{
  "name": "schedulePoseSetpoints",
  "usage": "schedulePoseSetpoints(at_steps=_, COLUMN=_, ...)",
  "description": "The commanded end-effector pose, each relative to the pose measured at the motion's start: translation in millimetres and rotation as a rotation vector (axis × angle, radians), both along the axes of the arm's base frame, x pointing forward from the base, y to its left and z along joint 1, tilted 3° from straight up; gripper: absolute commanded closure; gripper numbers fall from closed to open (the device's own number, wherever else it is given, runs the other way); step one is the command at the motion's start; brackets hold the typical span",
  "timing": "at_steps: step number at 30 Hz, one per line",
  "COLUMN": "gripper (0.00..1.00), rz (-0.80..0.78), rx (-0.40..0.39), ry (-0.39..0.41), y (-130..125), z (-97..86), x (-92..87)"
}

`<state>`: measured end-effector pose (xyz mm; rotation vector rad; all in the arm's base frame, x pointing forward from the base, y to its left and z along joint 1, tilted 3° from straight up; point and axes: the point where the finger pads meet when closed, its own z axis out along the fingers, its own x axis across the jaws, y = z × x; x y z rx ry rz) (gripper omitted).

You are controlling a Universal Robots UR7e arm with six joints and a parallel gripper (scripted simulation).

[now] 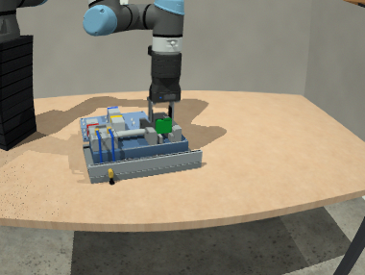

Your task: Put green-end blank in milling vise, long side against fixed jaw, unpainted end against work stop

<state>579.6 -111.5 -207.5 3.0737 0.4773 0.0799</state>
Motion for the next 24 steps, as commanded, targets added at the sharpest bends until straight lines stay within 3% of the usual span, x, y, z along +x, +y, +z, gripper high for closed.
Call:
schedulePoseSetpoints(at_steps=1, gripper=0.0, rz=0.0, rx=-0.001, ry=-0.002, y=-0.2, z=1.3, x=0.6)
schedulePoseSetpoints(at_steps=24, gripper=0.0, rz=0.0, rx=-0.001, ry=-0.002, y=-0.1, z=6.6, x=0.3)
